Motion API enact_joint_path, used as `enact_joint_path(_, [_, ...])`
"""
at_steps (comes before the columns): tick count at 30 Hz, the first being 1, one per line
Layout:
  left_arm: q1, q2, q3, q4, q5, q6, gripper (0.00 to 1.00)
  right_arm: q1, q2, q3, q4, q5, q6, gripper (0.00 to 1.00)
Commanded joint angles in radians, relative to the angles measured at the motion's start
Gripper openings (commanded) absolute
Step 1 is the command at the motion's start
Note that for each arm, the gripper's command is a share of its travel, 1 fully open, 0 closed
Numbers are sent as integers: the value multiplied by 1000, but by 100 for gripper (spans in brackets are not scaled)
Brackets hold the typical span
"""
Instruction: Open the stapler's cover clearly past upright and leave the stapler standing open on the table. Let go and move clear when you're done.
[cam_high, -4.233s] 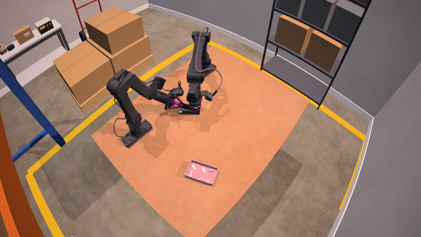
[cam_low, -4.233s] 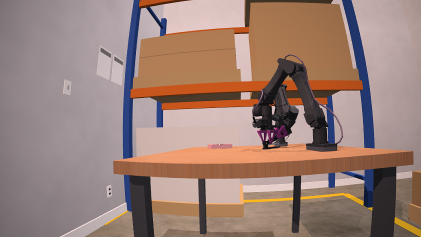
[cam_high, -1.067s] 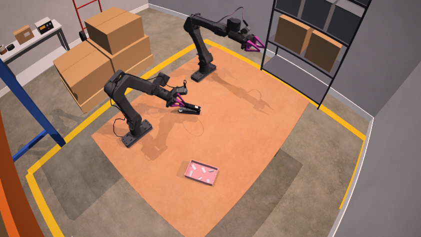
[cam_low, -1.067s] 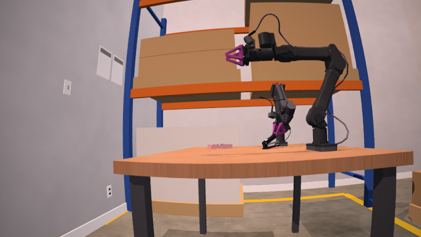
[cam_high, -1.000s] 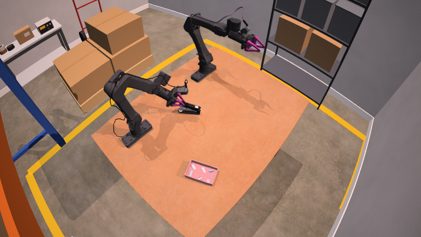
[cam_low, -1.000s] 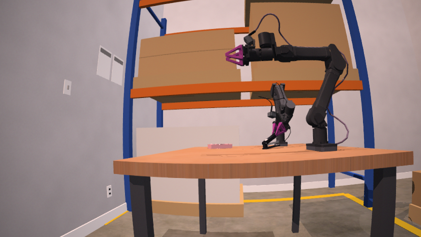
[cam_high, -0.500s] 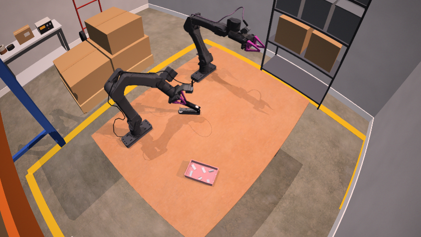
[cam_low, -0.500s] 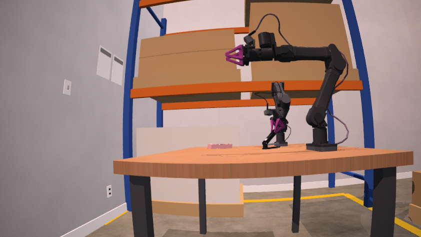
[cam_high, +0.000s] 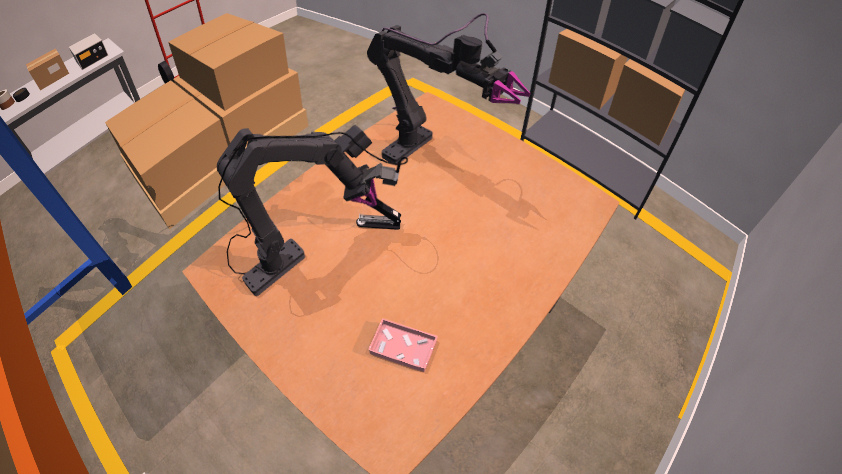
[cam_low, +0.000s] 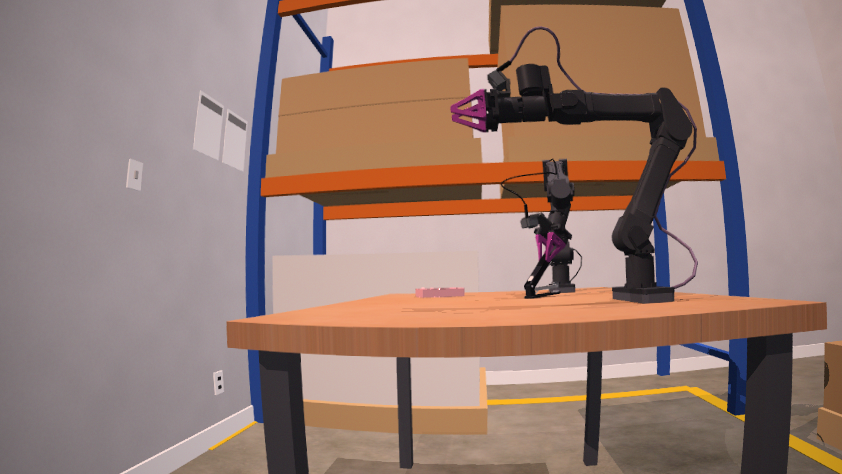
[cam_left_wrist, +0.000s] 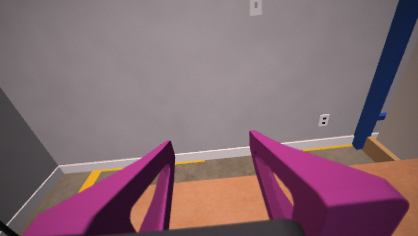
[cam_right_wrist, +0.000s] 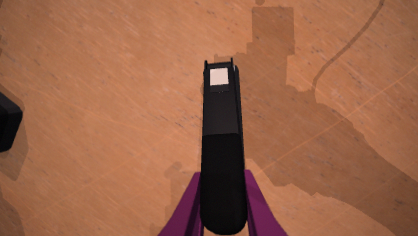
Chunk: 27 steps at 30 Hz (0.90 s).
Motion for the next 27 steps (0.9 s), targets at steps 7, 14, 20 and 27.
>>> enact_joint_path(7, [13,-24,-6,29,8,5,55,-74,93,189,-191,-108,-48,17])
enact_joint_path(14, [13,-24,-6,29,8,5,55,-108,151,282,-277,-155,-69,17])
enact_joint_path(20, [13,-24,-6,29,8,5,55,-145,224,397,-380,-207,-96,17])
enact_joint_path(27, [13,-24,-6,29,8,5,55,-174,294,502,-473,-247,-118,17])
